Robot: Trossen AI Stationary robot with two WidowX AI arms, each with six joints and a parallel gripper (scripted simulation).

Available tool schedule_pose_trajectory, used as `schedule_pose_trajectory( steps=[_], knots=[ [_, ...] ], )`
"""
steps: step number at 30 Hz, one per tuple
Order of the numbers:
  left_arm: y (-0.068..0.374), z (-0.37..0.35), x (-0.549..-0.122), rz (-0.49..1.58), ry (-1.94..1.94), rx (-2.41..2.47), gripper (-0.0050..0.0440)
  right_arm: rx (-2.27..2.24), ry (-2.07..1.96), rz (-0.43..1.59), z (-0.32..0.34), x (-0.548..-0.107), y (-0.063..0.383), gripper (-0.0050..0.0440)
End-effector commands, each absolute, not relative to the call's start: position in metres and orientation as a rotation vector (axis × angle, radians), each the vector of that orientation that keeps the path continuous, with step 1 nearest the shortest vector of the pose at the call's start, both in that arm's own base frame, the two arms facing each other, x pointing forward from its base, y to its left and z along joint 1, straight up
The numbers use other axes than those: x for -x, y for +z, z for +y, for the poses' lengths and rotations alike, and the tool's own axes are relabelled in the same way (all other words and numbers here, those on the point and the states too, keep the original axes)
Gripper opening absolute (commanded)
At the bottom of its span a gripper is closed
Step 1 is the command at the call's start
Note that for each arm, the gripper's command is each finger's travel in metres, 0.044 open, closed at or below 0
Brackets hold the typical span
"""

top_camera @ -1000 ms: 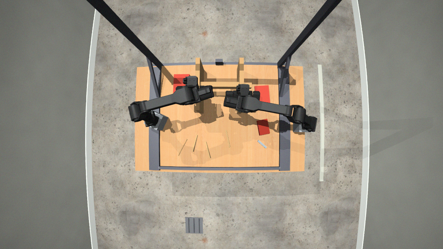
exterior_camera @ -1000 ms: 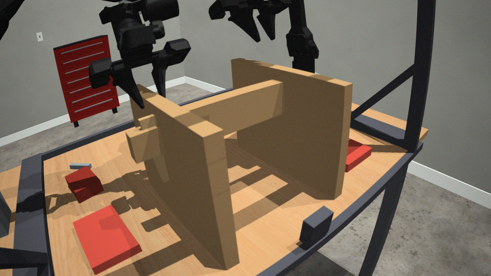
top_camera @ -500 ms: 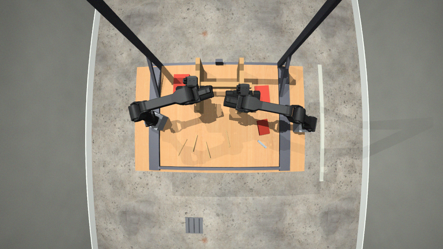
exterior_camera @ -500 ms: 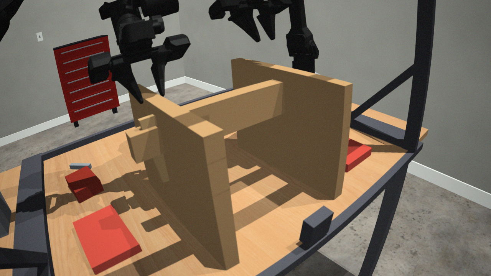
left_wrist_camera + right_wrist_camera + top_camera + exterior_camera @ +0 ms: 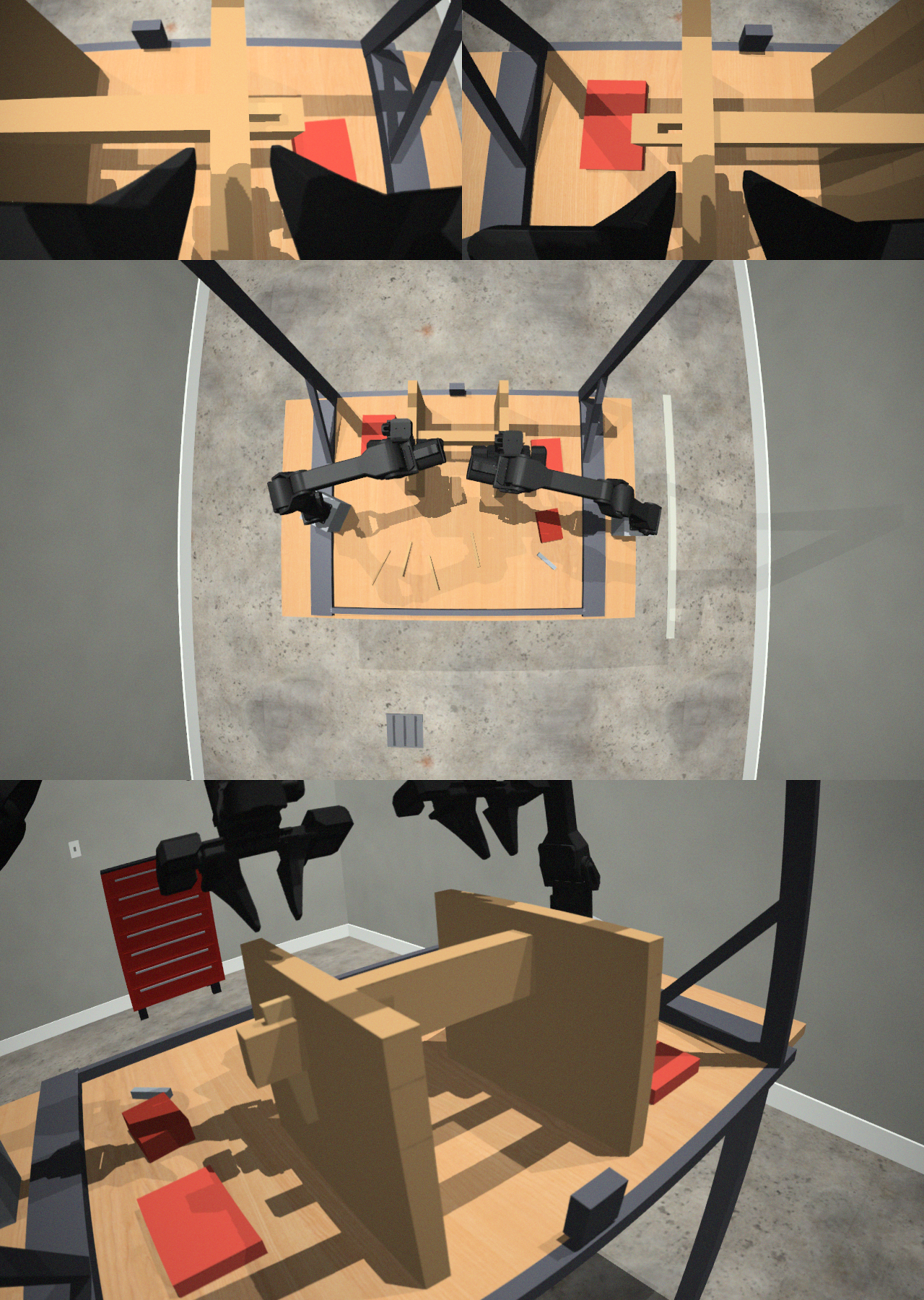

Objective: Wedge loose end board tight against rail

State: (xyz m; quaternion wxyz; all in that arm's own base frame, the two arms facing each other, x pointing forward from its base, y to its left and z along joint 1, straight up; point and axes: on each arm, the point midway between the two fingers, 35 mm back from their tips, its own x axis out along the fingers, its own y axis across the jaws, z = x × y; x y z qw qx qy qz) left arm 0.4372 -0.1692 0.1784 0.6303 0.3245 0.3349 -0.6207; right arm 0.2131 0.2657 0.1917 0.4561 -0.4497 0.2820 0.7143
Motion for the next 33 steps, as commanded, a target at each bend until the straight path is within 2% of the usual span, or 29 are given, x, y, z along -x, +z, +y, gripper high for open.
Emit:
schedule_pose_trajectory(
  steps=[1, 2, 3, 9, 20, 21, 33],
  knots=[
    [0.234, -0.168, -0.437, 0.641, -1.345, -0.782, 0.018, 1.113, 1.751, 0.666, 0.267, -0.215, 0.2, 0.018],
    [0.235, -0.168, -0.437, 0.636, -1.344, -0.784, 0.018, 1.113, 1.751, 0.666, 0.267, -0.215, 0.2, 0.018],
    [0.217, -0.166, -0.438, 0.687, -1.358, -0.776, 0.018, 1.111, 1.728, 0.668, 0.261, -0.214, 0.201, 0.0],
    [0.211, -0.158, -0.438, 0.719, -1.291, -0.762, 0.018, 1.081, 1.623, 0.659, 0.253, -0.227, 0.204, 0.0],
    [0.235, -0.138, -0.44, 0.682, -1.069, -0.739, 0.018, 0.978, 1.353, 0.63, 0.232, -0.262, 0.211, 0.0],
    [0.238, -0.135, -0.44, 0.677, -1.044, -0.734, 0.0, 0.964, 1.321, 0.625, 0.229, -0.266, 0.213, 0.0],
    [0.265, -0.108, -0.434, 0.602, -0.786, -0.662, 0.0, 0.812, 1.013, 0.564, 0.193, -0.3, 0.228, -0.0004]
  ],
)
